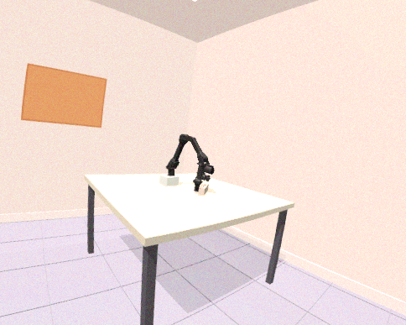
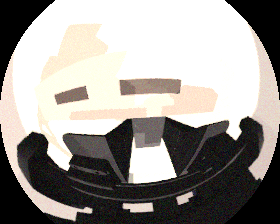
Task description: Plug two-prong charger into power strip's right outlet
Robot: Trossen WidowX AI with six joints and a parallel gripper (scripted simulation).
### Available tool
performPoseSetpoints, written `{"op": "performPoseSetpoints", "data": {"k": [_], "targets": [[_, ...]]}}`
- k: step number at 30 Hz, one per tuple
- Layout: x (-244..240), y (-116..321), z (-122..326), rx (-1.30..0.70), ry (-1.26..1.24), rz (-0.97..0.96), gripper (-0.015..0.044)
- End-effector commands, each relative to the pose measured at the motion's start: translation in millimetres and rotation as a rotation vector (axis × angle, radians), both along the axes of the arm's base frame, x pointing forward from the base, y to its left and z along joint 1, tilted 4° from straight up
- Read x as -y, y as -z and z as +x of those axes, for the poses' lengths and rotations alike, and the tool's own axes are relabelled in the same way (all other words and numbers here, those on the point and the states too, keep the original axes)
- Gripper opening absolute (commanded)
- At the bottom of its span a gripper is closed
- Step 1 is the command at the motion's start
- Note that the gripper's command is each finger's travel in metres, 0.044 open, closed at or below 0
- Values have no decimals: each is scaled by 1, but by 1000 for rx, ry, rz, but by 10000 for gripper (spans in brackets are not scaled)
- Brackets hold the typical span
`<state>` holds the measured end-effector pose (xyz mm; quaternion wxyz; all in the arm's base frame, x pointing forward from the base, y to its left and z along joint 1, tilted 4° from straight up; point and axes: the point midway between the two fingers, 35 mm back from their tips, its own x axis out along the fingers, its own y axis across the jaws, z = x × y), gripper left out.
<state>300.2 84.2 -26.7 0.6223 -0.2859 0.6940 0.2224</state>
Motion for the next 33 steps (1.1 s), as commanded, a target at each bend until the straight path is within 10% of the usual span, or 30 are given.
{"op": "performPoseSetpoints", "data": {"k": [1,7,24,33], "targets": [[0,0,0,1,0,0,0],[0,0,0,1,0,0,0],[0,0,0,1,0,1,440],[2,0,-2,5,-1,4,440]]}}
